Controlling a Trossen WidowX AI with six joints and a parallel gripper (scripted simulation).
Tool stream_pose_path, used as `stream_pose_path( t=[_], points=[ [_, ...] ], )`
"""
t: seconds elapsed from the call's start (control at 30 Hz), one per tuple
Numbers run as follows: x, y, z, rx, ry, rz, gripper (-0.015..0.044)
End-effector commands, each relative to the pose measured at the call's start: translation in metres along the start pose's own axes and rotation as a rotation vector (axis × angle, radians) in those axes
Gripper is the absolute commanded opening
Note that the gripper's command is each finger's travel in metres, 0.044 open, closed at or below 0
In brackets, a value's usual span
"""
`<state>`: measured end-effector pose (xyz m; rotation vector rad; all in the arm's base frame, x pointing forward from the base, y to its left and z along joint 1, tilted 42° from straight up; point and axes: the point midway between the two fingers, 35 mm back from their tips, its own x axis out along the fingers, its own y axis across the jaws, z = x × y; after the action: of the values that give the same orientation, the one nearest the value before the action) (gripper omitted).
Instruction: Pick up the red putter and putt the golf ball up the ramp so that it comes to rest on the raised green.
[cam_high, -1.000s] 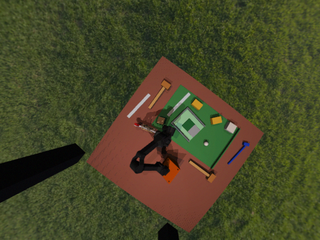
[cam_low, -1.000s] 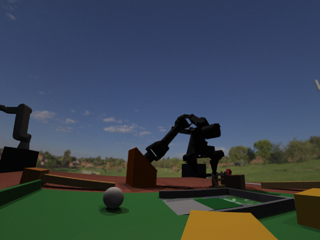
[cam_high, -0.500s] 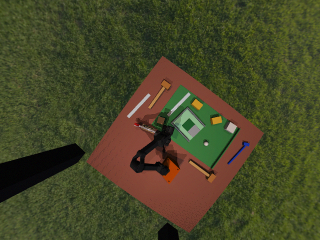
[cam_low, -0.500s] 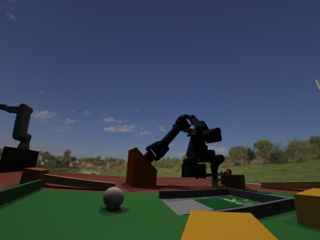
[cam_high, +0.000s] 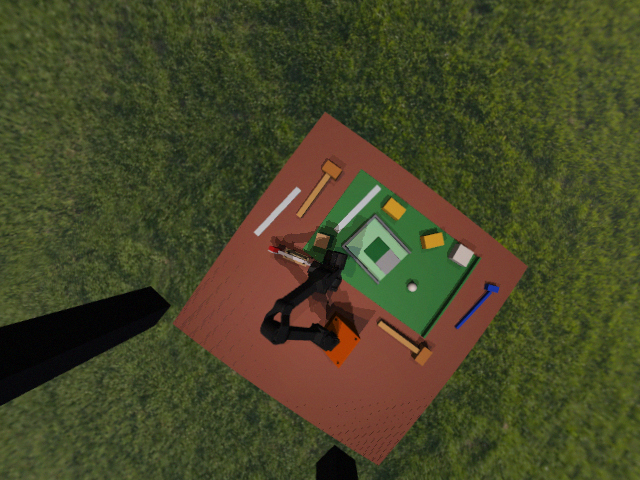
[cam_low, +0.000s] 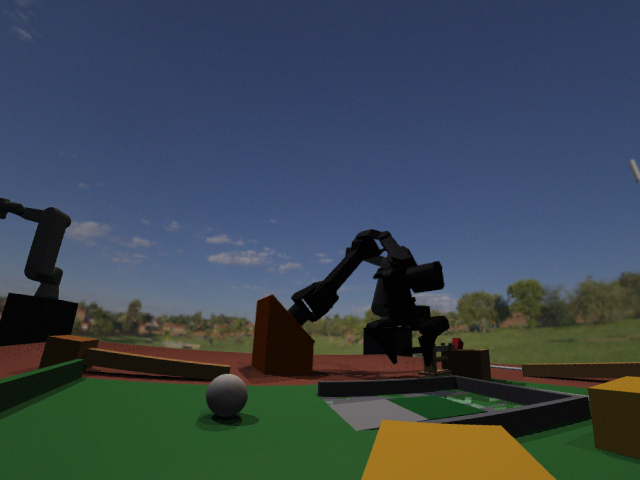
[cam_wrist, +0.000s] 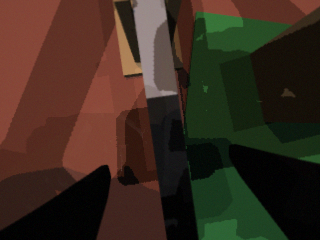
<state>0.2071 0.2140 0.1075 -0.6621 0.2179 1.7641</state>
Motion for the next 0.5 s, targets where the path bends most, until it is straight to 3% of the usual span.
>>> stream_pose_path(
  t=[0.0,0.37,0.47],
  points=[
    [-0.0002,-0.0002,0.0001,-0.001,0.0,0.0,0.0335],
    [-0.0002,-0.0002,0.0001,-0.001,0.0,0.0,0.0046],
    [-0.0002,-0.0002,0.0001,-0.001,0.0,0.0,0.0026]
  ],
)
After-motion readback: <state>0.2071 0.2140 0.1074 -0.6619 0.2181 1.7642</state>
